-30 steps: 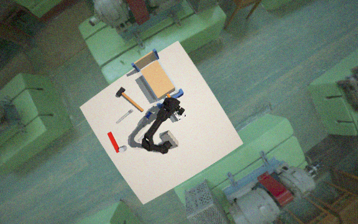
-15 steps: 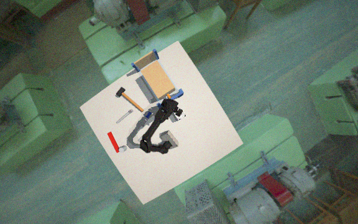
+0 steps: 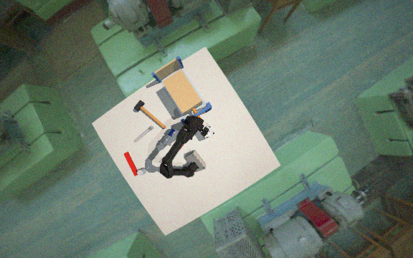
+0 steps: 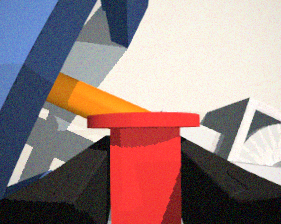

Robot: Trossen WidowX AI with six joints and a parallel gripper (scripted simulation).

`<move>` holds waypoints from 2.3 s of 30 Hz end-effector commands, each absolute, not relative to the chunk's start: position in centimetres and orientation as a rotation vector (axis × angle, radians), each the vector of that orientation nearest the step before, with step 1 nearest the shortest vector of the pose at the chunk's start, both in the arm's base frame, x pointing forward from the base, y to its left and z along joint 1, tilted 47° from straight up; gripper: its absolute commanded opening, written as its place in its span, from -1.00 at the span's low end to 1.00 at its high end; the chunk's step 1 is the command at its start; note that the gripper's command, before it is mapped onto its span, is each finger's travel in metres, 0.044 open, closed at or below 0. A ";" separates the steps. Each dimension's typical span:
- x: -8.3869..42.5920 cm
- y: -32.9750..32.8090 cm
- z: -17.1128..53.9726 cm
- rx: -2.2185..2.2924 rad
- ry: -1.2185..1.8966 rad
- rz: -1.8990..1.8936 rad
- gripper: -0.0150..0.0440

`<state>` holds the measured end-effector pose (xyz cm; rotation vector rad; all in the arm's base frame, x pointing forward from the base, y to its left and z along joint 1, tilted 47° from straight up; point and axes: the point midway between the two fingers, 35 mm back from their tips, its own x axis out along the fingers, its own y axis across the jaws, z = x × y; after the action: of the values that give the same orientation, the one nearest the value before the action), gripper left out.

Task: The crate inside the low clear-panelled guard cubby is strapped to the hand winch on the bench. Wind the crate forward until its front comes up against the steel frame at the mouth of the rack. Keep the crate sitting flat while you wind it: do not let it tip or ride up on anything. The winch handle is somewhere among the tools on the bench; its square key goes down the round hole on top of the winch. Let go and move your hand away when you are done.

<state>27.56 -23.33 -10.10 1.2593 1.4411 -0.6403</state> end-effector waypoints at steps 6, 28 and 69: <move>27.0 -21.8 -9.2 1.278 1.463 -0.628 -0.49; 25.7 -20.4 -7.8 1.279 1.464 -0.628 -0.49; 22.3 -18.6 -5.7 1.279 1.467 -0.628 -0.49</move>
<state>23.53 -19.35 -5.99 1.2672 1.4360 -0.6248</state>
